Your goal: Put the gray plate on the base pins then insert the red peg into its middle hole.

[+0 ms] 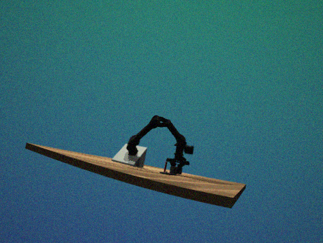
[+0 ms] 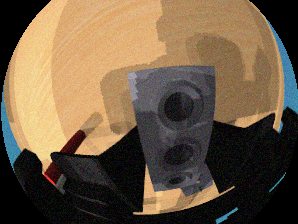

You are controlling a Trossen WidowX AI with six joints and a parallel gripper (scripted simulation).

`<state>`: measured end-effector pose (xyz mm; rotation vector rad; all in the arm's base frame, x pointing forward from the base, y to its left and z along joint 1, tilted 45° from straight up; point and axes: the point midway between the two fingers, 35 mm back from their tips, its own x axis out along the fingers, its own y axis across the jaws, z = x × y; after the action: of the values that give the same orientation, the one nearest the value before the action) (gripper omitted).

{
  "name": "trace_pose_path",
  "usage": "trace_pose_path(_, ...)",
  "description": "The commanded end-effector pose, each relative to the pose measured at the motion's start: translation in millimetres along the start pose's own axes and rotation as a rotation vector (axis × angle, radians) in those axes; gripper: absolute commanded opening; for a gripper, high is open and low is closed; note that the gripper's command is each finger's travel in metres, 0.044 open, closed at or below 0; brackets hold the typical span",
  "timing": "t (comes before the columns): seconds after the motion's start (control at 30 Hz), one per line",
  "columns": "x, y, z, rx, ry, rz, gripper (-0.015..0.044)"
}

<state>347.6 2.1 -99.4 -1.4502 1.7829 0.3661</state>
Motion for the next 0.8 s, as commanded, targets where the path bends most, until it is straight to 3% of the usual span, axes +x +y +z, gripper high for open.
trace_pose_path(0.0,-12.3,-0.1,3.6,0.009,-0.020,-0.007,0.0000)
trace_pose_path(0.77,-81.2,2.6,4.2,-0.014,-0.005,0.007,0.0000)
